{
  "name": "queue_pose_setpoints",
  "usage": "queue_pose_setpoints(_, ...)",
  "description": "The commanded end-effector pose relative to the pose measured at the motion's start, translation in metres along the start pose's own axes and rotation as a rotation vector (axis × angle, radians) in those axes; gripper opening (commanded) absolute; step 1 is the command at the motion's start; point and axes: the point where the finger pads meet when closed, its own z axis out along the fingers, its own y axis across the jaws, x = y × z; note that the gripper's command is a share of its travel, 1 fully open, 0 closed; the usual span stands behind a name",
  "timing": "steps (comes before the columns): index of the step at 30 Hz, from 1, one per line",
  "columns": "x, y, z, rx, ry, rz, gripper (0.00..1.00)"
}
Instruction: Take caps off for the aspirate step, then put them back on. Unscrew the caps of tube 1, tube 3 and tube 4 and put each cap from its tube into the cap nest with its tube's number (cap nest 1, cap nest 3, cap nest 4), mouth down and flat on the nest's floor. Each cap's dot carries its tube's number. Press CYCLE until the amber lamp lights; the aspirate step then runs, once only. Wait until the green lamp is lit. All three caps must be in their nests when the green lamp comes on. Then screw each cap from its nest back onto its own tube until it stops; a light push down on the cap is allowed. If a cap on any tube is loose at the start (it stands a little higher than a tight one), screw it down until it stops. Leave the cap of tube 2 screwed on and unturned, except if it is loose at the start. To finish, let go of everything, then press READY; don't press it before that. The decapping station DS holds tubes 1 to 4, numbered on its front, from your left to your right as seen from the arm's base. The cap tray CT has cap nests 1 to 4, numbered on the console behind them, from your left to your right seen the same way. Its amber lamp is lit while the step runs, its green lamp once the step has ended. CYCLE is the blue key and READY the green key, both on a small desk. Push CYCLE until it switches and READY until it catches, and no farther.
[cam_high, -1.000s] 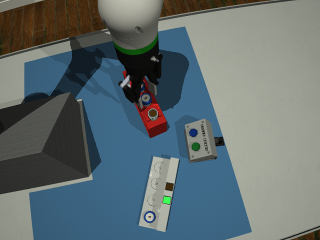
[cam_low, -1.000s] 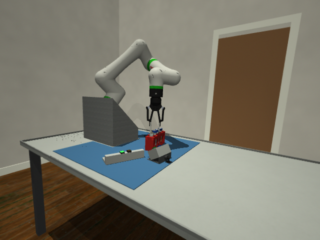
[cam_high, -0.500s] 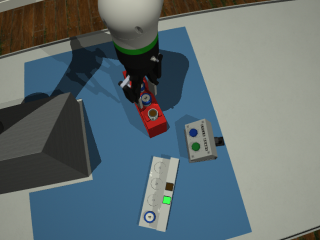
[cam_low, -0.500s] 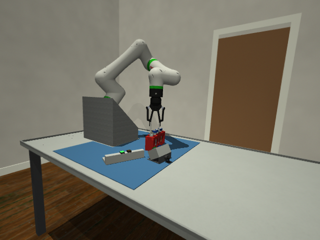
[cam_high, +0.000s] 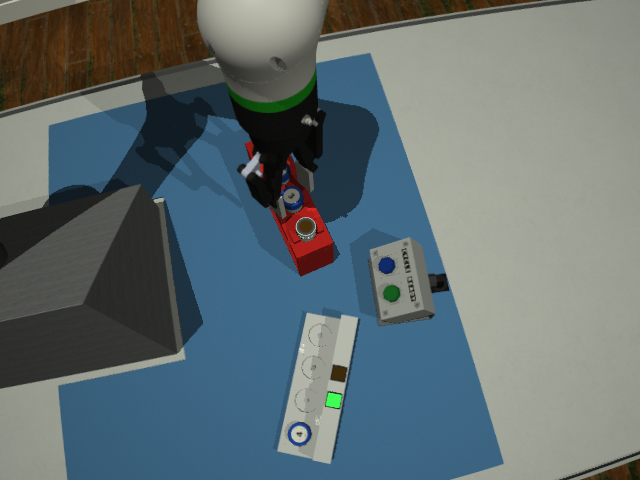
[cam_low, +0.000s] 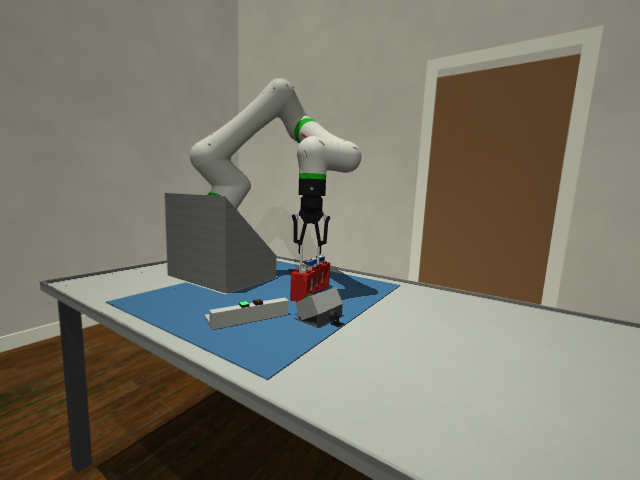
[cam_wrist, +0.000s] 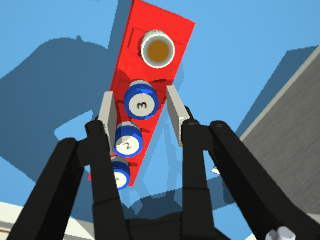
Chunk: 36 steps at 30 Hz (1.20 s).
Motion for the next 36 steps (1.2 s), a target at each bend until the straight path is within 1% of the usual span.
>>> queue_pose_setpoints(1,0.0002,-0.0001,0.0009,0.000,0.000,0.000,0.35)
queue_pose_setpoints(7,0.0002,-0.0001,0.0023,0.000,0.000,0.000,0.35)
queue_pose_setpoints(8,0.0002,-0.0001,0.0023,0.000,0.000,0.000,0.00)
queue_pose_setpoints(22,0.0002,-0.0001,0.0023,0.000,0.000,0.000,0.00)
queue_pose_setpoints(34,0.0002,-0.0001,0.0029,0.000,0.000,0.400,0.00)
queue_pose_setpoints(36,0.0002,-0.0001,0.0029,0.000,0.000,0.400,0.00)
